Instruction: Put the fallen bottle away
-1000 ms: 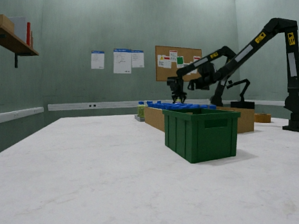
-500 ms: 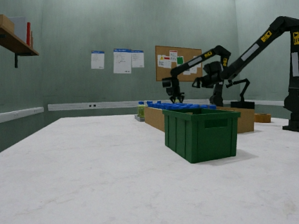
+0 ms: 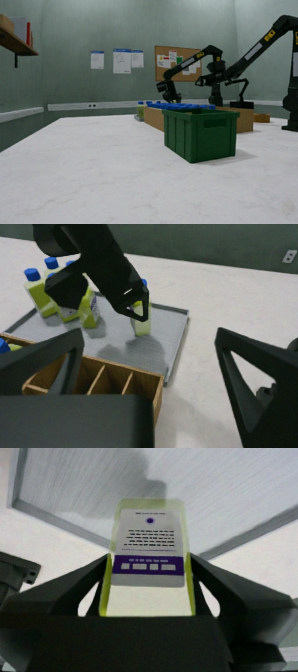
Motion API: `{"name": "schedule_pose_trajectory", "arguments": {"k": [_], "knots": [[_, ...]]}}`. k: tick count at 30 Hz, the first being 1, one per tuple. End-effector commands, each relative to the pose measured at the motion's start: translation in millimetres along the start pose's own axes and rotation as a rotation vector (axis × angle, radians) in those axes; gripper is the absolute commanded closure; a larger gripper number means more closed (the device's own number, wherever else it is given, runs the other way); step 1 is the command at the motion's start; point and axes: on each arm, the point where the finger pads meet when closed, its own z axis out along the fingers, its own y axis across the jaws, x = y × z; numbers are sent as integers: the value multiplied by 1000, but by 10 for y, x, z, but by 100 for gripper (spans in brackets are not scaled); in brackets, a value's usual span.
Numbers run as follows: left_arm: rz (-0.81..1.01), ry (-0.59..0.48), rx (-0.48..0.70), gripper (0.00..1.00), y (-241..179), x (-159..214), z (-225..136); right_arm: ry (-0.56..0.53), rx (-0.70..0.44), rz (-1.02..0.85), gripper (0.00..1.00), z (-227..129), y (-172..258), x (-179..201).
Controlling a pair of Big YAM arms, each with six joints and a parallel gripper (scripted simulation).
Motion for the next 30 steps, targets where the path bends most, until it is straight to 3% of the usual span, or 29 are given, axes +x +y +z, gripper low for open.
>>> {"name": "schedule_pose_trajectory", "arguments": {"k": [1,5,18,28,30], "knots": [[-18,-38,-20,0,-22,-160,-41,11,25,25,50,-161,-155,-29],[-22,-44,-44,0,65,-196,6,18,16,24,50,-42,-129,-37],[-13,-35,-46,0,68,-175,7,2,31,30,50,-179,-390,-372],[-13,-35,-46,0,68,-175,7,17,8,31,50,76,-375,-343],[-13,-35,-46,0,68,-175,7,19,11,31,27,80,-247,-306]]}}
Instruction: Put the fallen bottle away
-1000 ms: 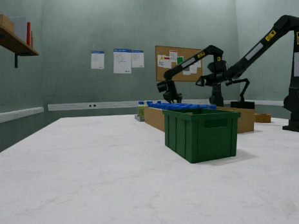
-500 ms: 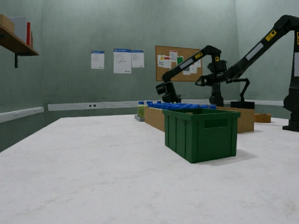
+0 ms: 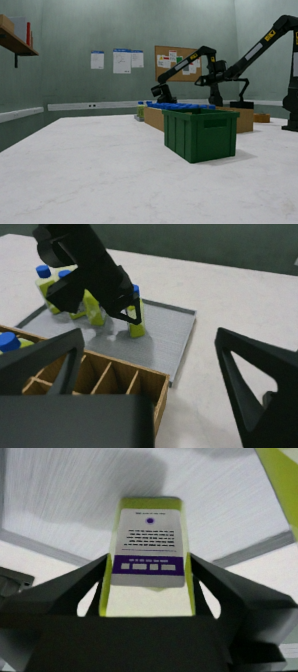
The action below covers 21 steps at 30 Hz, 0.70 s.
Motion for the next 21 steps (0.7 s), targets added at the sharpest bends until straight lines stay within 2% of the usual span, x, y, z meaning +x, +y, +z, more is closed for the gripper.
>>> {"name": "schedule_pose_trajectory", "arguments": {"k": [1,2,3,4,11,16,21], "knots": [[-4,-35,-2,0,7,-178,26,-33,39,24,16,-128,-10,-10],[-4,-35,-2,0,7,-178,26,-46,51,27,16,-239,-30,-18],[-4,-35,-2,0,7,-178,26,-51,55,28,4,-342,-51,-25],[-4,-35,-2,0,7,-178,26,-58,62,31,0,-453,-77,-34],[-4,-35,-2,0,7,-178,26,-61,63,31,0,-876,-60,-20],[-4,-35,-2,0,7,-178,26,-49,51,26,0,-967,-58,-45],[-31,-90,-58,0,105,-311,15,-51,52,26,0,-1180,-52,-41]]}}
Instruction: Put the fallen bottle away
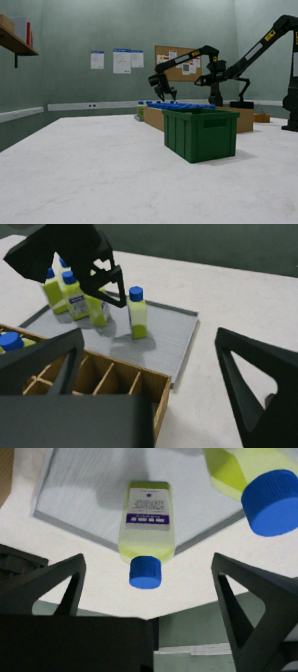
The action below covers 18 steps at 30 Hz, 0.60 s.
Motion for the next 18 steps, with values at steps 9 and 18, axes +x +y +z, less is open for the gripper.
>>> {"name": "schedule_pose_trajectory", "arguments": {"k": [9,18], "knots": [[-34,-134,-122,0,219,-370,27,-172,-14,-20,47,-348,-50,182],[-27,-157,-109,0,197,-446,8,-417,-19,-31,47,-276,-9,296]]}}
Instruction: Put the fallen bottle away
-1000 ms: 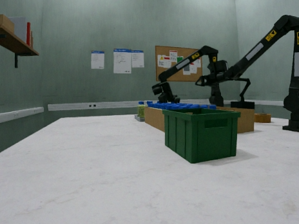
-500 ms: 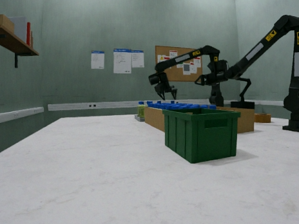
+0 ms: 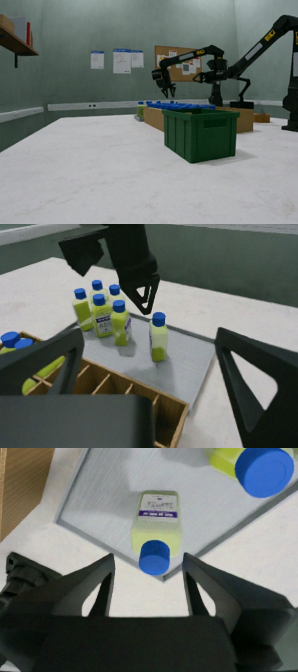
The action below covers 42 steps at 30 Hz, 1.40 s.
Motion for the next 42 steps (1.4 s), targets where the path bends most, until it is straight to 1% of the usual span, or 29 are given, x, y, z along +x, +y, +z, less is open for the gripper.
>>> {"name": "schedule_pose_trajectory", "arguments": {"k": [1,8,10,16,19,22,25,28,35,41,42], "knots": [[-8,-52,9,0,-21,-189,49,-210,42,-52,47,-109,-54,127],[0,-56,41,0,-77,-199,47,-426,85,-72,47,-109,-32,234],[0,-56,41,0,-77,-199,47,-426,85,-72,47,-109,-32,234],[7,-43,67,0,-121,-167,47,-583,122,-44,47,-8,-50,415],[9,-26,73,0,-132,-127,47,-627,131,-25,47,42,-55,465],[7,-17,76,0,-136,-104,47,-651,128,1,47,90,-56,462],[7,-11,75,0,-134,-89,48,-644,106,-11,47,179,-46,396],[6,-9,72,0,-130,-84,48,-645,112,-17,47,149,-84,361],[0,7,62,0,-111,-44,49,-639,96,-12,47,292,-54,285],[-2,20,53,0,-97,-14,50,-641,103,-11,47,319,-109,215],[-2,20,53,0,-97,-14,50,-645,114,-12,47,280,-149,197]]}}
